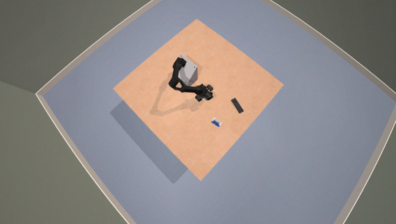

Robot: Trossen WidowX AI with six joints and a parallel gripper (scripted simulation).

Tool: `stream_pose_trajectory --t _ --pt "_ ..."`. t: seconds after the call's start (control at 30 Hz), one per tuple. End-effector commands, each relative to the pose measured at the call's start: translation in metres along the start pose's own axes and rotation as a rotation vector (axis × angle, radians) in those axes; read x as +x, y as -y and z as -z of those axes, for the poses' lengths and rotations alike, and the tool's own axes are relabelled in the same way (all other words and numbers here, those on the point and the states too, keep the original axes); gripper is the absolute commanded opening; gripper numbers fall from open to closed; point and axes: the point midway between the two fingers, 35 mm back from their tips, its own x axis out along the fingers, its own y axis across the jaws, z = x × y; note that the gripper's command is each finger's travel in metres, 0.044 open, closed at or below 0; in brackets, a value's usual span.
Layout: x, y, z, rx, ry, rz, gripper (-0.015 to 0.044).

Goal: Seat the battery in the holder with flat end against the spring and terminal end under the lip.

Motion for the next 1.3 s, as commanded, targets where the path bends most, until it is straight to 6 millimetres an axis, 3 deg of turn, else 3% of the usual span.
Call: stream_pose_trajectory --t 0.0,0.3,0.43,0.87,0.93,1.13,1.2,1.27 --pt "0.000 0.001 0.001 0.004 -0.002 0.000 0.0065" --pt "0.001 0.000 0.001 -0.001 -0.002 -0.001 0.0065" --pt "0.001 0.000 0.001 -0.001 -0.002 -0.001 0.0168" --pt "-0.015 -0.001 0.001 0.000 -0.001 -0.002 0.0168" --pt "-0.020 -0.003 -0.001 -0.002 0.003 -0.005 0.0220" --pt "-0.080 -0.009 -0.001 0.001 0.000 -0.006 0.0378" --pt "-0.087 -0.009 0.000 0.001 0.000 -0.005 0.0430" --pt "-0.087 -0.012 0.001 0.001 0.000 -0.005 0.0440"
